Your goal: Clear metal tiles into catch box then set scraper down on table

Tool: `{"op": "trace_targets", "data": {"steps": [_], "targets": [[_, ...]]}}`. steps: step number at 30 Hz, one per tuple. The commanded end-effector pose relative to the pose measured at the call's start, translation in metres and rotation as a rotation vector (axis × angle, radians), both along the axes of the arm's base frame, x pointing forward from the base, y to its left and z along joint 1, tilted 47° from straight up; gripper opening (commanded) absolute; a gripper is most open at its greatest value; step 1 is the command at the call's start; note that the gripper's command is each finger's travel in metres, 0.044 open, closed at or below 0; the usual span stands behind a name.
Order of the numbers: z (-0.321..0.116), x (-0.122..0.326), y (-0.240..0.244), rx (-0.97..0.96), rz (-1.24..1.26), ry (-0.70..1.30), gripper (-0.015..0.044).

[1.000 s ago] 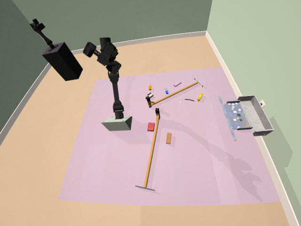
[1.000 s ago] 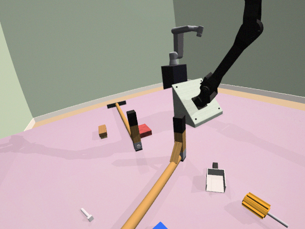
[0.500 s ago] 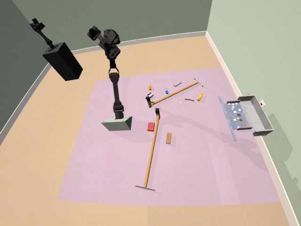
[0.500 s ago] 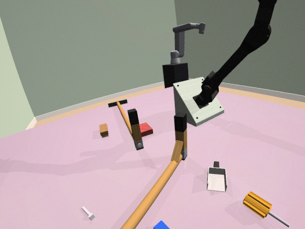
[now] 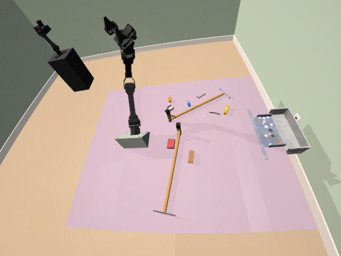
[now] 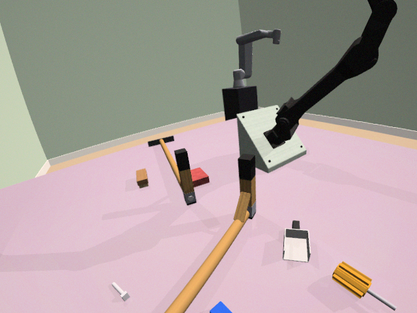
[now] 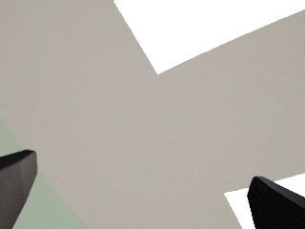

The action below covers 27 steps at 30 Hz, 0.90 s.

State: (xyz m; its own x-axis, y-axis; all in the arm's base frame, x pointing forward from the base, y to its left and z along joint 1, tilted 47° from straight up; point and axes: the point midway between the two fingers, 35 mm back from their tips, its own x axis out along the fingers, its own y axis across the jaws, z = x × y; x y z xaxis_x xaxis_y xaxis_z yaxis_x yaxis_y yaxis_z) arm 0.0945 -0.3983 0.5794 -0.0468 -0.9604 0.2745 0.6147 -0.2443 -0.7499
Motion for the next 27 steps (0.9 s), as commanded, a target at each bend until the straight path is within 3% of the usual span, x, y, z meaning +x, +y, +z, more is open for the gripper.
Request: {"op": "trace_targets", "data": {"steps": [1, 27], "targets": [[0.029, -0.009, 0.025, -0.086, -0.038, -0.003, 0.044], [0.135, -0.075, 0.165, -0.43, -0.282, -0.11, 0.044]]}}
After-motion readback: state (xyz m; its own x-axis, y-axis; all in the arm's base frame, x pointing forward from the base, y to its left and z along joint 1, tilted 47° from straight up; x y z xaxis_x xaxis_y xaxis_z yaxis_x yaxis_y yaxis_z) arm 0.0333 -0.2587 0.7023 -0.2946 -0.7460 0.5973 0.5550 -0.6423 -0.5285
